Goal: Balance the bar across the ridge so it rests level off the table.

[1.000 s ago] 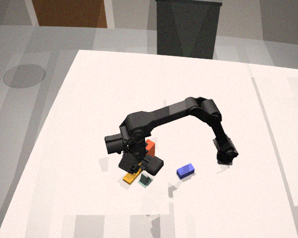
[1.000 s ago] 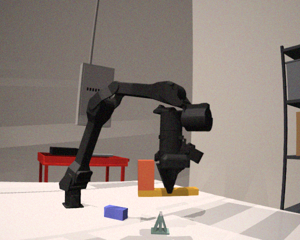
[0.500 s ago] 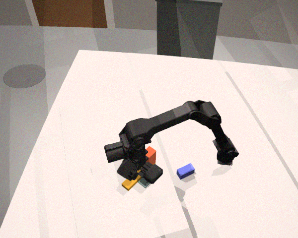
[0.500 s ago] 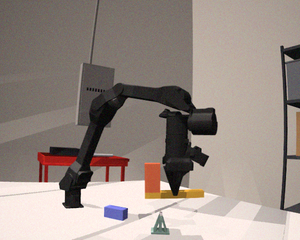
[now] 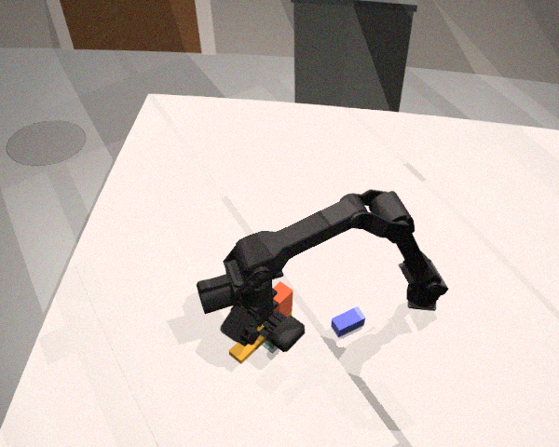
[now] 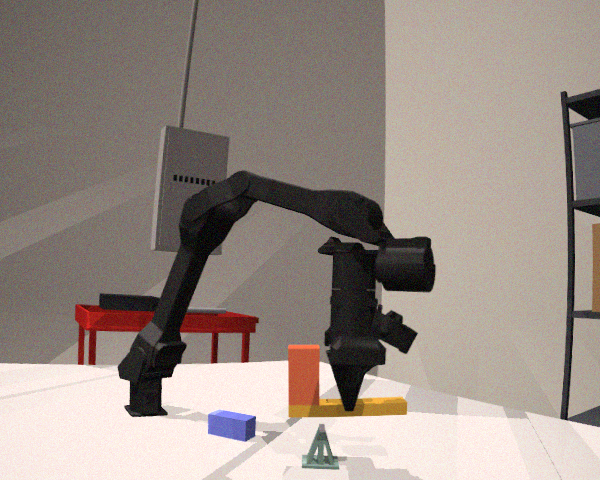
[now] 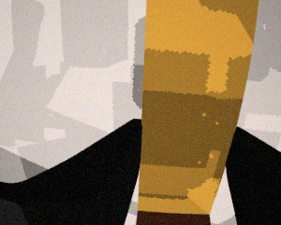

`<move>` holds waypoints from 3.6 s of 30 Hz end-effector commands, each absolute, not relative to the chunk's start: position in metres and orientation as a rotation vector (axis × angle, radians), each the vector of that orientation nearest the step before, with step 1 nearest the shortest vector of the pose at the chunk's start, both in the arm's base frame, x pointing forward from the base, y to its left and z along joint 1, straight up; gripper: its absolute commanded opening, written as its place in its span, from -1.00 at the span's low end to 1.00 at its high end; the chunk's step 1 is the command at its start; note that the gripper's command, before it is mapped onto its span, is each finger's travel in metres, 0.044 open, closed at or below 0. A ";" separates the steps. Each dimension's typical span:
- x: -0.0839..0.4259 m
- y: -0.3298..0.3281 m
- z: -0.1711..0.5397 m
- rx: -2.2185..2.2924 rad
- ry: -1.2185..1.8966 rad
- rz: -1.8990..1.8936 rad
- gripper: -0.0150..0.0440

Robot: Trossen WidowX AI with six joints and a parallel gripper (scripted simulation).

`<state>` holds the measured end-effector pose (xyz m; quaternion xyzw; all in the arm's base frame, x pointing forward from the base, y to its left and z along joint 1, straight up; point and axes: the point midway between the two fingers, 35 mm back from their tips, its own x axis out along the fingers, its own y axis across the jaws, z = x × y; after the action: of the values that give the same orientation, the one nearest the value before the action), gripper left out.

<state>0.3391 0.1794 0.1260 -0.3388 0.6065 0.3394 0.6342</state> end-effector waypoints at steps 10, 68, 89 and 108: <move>0.339 0.178 0.115 -0.771 1.393 0.770 -0.49; 0.339 0.178 0.112 -0.771 1.393 0.770 -0.49; 0.339 0.178 0.110 -0.771 1.393 0.770 -0.49; 0.339 0.178 0.109 -0.771 1.393 0.770 -0.49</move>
<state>0.3388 0.1780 0.1097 -0.3379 0.6083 0.3384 0.6334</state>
